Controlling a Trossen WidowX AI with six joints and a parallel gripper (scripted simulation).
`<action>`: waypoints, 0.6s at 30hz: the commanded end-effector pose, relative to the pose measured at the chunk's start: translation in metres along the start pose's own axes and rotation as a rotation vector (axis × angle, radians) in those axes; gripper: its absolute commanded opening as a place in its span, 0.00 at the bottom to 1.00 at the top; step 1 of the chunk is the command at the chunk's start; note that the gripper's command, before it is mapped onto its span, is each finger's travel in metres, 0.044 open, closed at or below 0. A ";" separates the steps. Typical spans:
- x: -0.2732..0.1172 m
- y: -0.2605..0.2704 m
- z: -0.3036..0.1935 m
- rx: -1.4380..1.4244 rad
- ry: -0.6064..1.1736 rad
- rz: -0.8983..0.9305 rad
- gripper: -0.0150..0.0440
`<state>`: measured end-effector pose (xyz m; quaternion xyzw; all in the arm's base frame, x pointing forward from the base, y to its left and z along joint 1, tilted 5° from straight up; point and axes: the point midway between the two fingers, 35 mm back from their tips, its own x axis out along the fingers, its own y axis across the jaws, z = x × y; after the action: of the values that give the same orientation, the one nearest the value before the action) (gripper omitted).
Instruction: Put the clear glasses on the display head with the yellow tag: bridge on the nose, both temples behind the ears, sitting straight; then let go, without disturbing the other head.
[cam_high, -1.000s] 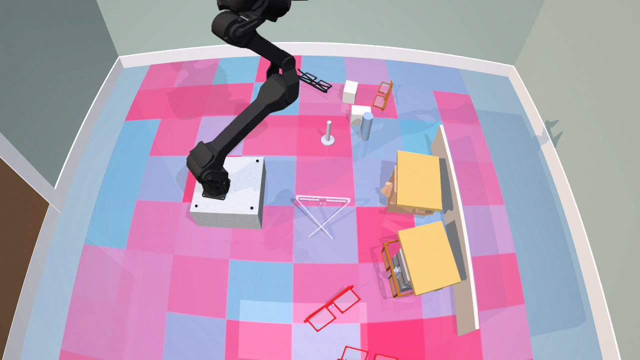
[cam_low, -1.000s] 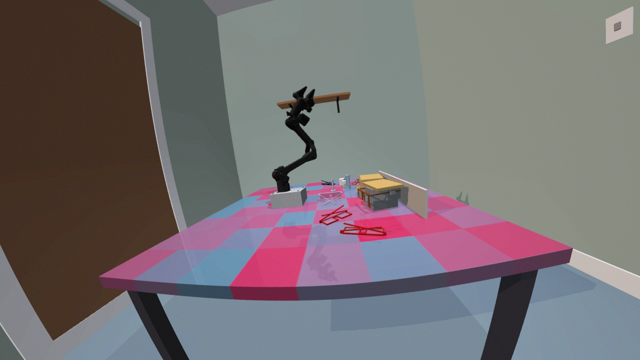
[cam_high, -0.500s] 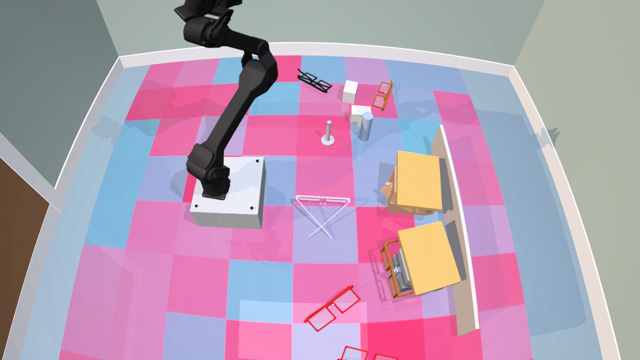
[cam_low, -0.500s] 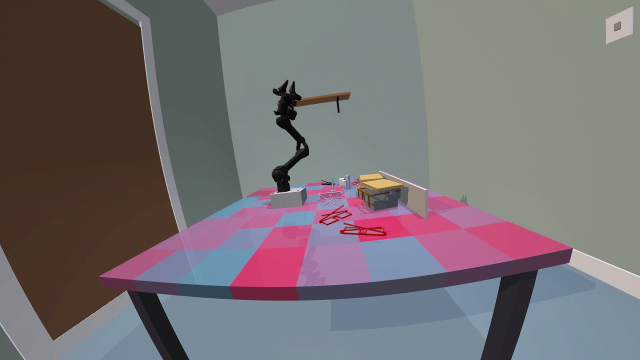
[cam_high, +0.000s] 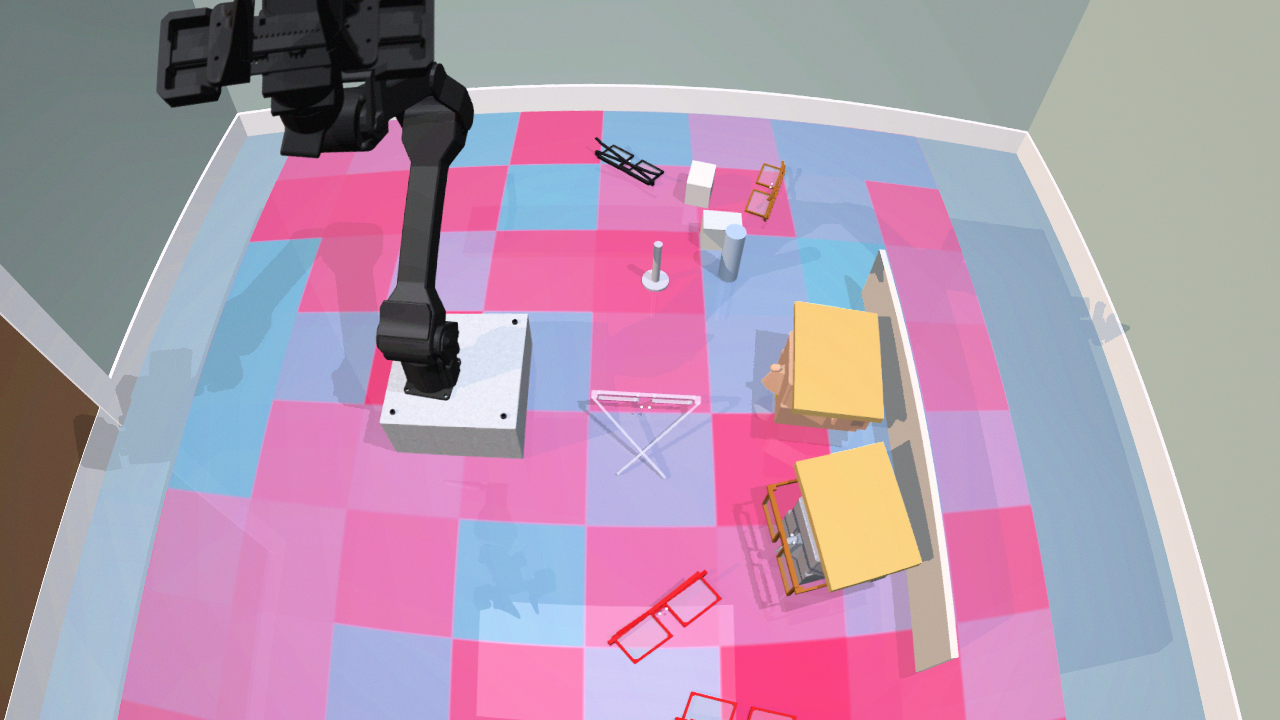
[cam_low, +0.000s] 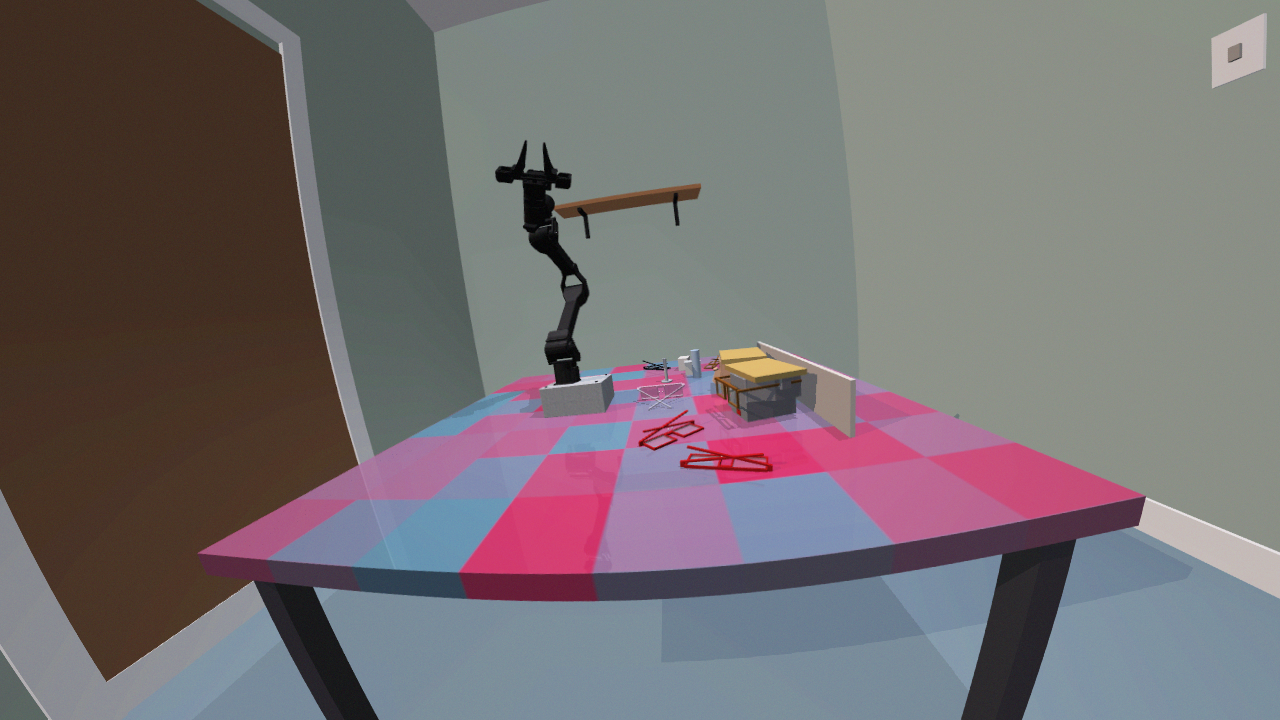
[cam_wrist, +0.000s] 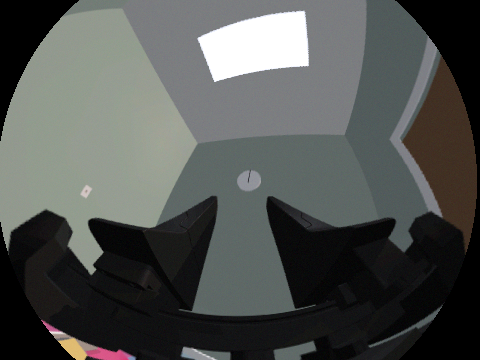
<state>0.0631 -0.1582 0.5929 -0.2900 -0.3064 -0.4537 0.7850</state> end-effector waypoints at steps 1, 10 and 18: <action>0.009 0.009 -0.064 0.140 0.167 0.027 0.59; 0.007 0.076 -0.174 0.345 0.506 0.159 0.59; -0.039 0.173 -0.255 0.453 0.864 0.363 0.59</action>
<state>0.2255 -0.2599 0.4131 0.0168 -0.0587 -0.3424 0.9376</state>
